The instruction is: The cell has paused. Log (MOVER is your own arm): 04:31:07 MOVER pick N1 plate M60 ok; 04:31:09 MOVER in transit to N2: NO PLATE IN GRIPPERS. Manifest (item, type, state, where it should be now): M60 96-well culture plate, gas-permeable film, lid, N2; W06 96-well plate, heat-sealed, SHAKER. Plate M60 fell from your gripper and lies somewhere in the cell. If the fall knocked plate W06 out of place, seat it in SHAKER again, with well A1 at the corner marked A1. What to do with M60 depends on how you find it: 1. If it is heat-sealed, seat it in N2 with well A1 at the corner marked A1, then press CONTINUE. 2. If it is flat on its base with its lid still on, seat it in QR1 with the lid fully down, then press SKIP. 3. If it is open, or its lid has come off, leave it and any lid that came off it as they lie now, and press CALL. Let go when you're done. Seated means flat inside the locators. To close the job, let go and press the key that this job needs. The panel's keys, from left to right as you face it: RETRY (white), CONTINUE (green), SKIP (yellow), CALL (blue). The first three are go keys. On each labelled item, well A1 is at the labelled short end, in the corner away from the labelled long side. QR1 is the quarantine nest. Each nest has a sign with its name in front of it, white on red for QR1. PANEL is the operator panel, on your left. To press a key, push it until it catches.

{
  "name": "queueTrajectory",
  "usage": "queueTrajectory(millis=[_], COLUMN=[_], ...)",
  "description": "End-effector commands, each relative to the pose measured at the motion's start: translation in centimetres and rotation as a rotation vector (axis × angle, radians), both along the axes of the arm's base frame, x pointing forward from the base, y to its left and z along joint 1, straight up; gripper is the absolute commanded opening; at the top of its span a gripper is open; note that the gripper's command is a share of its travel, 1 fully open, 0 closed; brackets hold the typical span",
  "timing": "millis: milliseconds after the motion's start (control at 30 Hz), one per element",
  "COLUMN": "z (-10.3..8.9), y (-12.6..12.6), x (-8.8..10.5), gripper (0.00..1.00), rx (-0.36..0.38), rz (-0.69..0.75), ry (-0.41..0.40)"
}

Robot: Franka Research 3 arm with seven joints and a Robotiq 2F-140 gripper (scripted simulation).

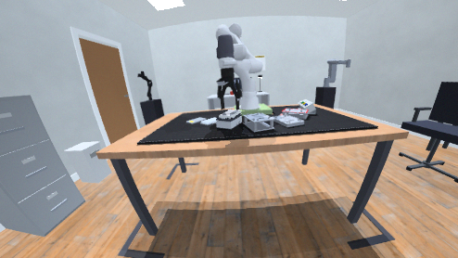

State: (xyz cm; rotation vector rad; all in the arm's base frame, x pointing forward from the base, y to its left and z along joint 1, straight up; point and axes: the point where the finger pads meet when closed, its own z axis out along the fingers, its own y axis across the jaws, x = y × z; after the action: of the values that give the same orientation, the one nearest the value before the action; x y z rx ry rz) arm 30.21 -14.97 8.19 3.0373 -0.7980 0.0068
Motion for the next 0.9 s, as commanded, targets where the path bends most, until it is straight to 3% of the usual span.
queueTrajectory(millis=[0, 867], z=[-0.1, -1.2], y=[0.0, 0.0], x=[0.0, 0.0], gripper=[0.70, 0.70], rx=[0.000, 0.000], rz=[-0.003, -0.003], ry=[-0.001, -0.001])
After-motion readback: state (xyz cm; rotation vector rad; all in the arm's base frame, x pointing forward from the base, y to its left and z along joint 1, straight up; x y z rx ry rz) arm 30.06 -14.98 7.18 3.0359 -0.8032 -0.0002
